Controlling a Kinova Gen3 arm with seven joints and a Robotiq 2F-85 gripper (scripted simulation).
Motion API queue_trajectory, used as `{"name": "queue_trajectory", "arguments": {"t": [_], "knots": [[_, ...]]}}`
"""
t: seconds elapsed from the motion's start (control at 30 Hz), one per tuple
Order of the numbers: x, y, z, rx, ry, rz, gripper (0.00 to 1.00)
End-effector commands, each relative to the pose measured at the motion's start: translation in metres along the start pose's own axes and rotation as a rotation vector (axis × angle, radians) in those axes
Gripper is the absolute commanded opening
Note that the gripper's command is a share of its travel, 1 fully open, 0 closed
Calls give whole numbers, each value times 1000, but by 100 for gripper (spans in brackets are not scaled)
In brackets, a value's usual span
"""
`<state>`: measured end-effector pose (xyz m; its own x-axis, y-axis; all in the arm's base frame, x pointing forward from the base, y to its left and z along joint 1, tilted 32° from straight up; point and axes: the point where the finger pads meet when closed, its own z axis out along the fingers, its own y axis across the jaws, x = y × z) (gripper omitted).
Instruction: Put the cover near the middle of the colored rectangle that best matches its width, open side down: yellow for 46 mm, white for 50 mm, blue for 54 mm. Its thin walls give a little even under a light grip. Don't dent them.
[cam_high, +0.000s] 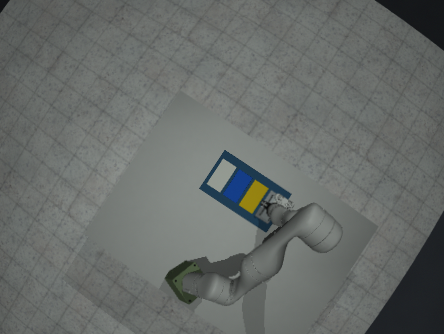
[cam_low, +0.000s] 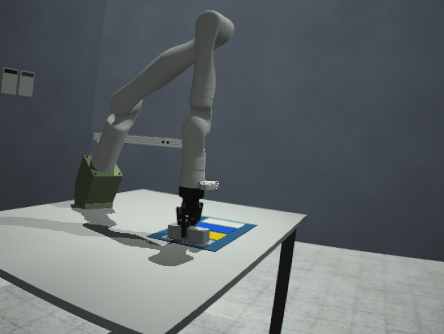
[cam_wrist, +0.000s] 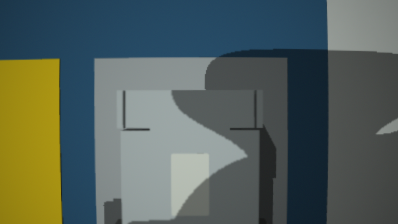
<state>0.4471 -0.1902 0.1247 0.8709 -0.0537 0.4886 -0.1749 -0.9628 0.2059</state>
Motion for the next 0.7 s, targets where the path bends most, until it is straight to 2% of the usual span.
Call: {"name": "queue_trajectory", "arguments": {"t": [0.0,0.67], "knots": [[0,0,0,0,1,0,1],[0,0,0,0,1,0,0]]}}
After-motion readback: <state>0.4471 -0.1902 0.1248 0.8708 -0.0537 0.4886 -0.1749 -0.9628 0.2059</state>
